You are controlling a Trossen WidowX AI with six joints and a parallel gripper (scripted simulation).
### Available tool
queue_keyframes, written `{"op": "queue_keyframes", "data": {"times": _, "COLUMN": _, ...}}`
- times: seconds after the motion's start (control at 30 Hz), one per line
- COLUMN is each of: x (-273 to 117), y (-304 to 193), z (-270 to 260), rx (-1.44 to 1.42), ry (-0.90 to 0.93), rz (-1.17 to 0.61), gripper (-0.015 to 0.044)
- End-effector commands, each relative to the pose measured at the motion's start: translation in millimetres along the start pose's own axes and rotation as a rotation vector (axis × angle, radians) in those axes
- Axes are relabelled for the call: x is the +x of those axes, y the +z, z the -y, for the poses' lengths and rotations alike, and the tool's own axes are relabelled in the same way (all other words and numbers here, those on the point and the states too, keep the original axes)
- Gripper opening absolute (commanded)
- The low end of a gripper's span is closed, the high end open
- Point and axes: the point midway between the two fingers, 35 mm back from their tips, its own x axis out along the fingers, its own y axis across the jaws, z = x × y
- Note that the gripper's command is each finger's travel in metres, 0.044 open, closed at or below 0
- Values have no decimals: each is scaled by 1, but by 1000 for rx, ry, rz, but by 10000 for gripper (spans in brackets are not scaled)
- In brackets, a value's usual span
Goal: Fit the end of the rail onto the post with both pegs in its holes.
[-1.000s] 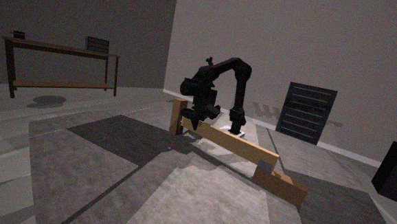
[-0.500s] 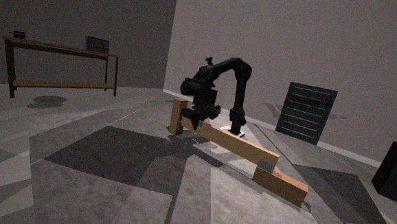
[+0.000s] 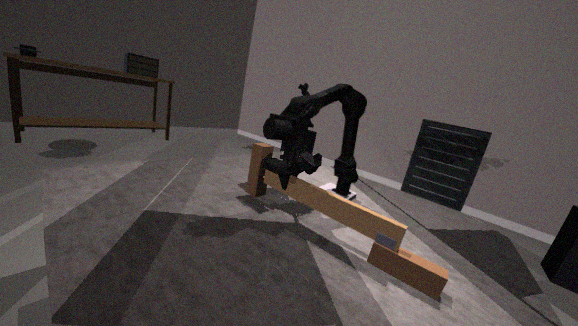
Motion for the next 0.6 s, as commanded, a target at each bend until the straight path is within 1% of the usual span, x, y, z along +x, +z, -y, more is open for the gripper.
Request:
{"op": "queue_keyframes", "data": {"times": 0.0, "x": -1, "y": 1, "z": 0, "rx": 1, "ry": -4, "rz": 0, "gripper": 0}}
{"op": "queue_keyframes", "data": {"times": 0.57, "x": -2, "y": -2, "z": 0, "rx": 1, "ry": -4, "rz": 0, "gripper": 0}}
